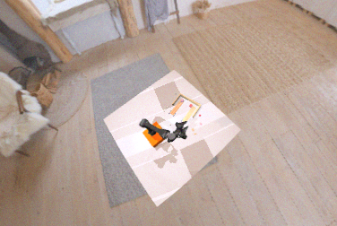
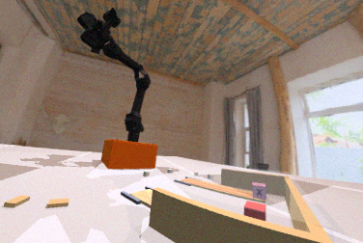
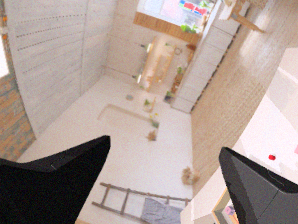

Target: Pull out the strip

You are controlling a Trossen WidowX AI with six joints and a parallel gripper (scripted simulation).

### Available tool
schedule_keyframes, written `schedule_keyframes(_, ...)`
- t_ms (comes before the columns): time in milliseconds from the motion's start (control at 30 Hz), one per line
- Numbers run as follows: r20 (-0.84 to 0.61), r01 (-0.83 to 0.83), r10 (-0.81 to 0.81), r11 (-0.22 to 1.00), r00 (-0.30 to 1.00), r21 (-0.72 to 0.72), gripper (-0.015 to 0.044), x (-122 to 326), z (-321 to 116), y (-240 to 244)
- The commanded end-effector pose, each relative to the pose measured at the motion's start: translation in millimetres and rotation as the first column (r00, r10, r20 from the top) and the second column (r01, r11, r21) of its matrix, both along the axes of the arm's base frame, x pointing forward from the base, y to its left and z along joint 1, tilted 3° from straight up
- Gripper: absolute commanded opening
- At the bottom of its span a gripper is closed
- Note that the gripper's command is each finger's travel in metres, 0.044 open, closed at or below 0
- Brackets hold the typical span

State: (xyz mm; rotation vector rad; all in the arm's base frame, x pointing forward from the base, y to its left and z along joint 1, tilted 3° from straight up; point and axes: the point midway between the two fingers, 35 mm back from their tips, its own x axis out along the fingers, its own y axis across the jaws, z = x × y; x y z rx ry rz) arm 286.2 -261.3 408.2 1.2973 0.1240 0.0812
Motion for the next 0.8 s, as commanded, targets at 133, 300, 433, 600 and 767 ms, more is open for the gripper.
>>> schedule_keyframes(133,-0.037,-0.017,0.013,0.994,0.999,-0.112,0.04,40,-37,32)
schedule_keyframes(300,-0.117,-0.075,0.042,0.953,0.992,-0.294,0.04,81,-95,92)
schedule_keyframes(433,-0.195,-0.152,0.07,0.88,0.978,-0.45,0.04,97,-144,146)
schedule_keyframes(600,-0.302,-0.283,0.105,0.716,0.947,-0.638,0.04,93,-206,214)
schedule_keyframes(767,-0.409,-0.421,0.13,0.456,0.903,-0.784,0.04,67,-267,272)
